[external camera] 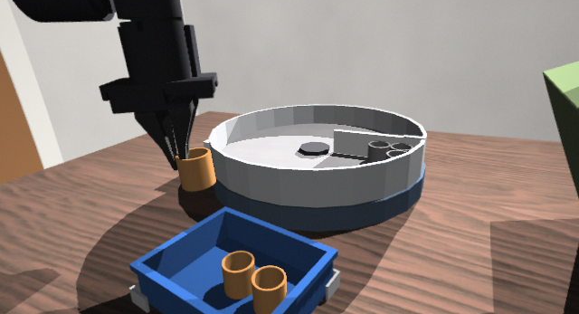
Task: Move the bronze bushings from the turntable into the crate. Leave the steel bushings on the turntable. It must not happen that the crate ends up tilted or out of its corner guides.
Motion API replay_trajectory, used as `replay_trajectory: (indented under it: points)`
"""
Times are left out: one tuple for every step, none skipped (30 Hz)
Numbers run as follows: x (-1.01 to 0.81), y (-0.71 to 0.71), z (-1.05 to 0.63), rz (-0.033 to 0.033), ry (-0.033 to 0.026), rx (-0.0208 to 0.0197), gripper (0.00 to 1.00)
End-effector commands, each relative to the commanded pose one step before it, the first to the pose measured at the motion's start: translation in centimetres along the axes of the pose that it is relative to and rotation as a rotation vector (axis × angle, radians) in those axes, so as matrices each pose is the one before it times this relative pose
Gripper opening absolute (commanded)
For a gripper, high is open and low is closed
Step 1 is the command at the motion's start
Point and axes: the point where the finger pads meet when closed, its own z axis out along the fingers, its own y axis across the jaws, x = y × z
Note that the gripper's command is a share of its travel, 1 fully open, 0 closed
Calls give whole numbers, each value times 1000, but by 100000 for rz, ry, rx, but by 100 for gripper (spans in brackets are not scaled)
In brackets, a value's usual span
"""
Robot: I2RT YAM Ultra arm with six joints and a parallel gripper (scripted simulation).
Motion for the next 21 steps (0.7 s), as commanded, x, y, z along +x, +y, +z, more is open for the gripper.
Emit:
replay_trajectory:
  points:
    - [-210,1487,-2483,526,-2452,-5452,0]
    - [0,0,0,0,0,0,0]
    - [0,0,0,0,0,0,0]
    - [0,0,0,0,0,0,0]
    - [0,0,0,0,0,0,0]
    - [7,-10,33,-19,5,56,0]
    - [0,0,0,0,0,0,0]
    - [0,0,0,0,0,0,0]
    - [39,-18,212,-77,14,159,0]
    - [81,117,525,-50,-26,-261,0]
    - [44,-41,951,-62,-42,433,0]
    - [-159,-124,499,-4,-95,493,0]
    - [-281,-57,417,111,-180,125,0]
    - [-354,-73,526,252,-225,158,0]
    - [-12,-350,791,-39,44,998,0]
    - [224,-867,1176,-536,290,2518,0]
    - [63,-243,783,-146,85,697,0]
    - [0,-4,627,1,4,3,0]
    - [-120,446,309,273,-158,-1294,0]
    - [-87,318,372,194,-118,-927,0]
    - [41,-2,540,-72,23,-13,0]
